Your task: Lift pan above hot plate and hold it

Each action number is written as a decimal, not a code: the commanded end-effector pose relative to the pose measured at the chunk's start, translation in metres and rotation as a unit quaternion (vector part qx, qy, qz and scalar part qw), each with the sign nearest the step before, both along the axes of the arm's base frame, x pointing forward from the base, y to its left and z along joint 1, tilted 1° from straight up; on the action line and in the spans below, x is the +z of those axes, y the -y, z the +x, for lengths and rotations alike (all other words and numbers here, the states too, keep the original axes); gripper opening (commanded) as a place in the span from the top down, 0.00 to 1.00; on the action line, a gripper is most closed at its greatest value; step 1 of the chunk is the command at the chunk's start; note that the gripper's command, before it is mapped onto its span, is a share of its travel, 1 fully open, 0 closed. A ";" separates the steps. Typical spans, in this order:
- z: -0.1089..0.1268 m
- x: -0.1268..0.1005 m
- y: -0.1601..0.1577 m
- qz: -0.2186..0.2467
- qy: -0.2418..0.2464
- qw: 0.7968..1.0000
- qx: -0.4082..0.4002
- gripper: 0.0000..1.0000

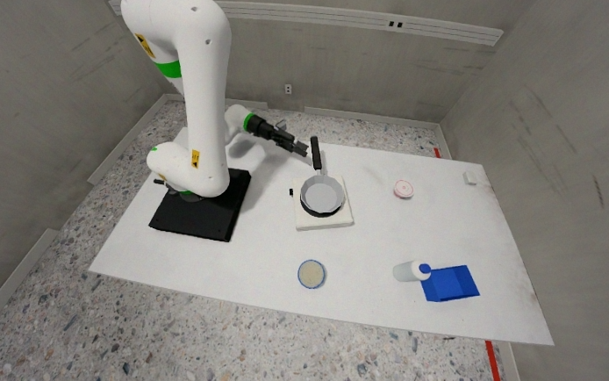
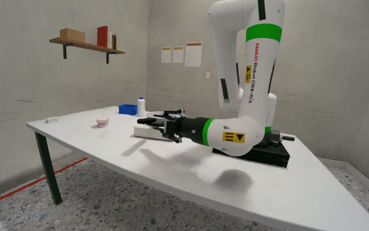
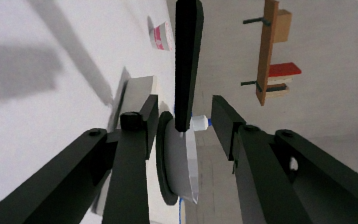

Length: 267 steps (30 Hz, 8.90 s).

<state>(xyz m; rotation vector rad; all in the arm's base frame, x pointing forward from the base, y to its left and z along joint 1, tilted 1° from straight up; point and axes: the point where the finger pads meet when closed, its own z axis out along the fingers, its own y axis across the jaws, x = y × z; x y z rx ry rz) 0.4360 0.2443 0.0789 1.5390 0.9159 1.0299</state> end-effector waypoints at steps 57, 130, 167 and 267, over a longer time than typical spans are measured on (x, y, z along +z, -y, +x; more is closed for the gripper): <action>0.068 -0.007 0.024 0.001 0.000 1.000 0.000 0.59; 0.076 -0.008 0.026 0.001 0.000 1.000 0.000 0.90; 0.076 0.003 0.026 0.001 0.000 1.000 0.000 0.90; 0.075 0.131 0.024 0.001 0.000 1.000 0.000 0.90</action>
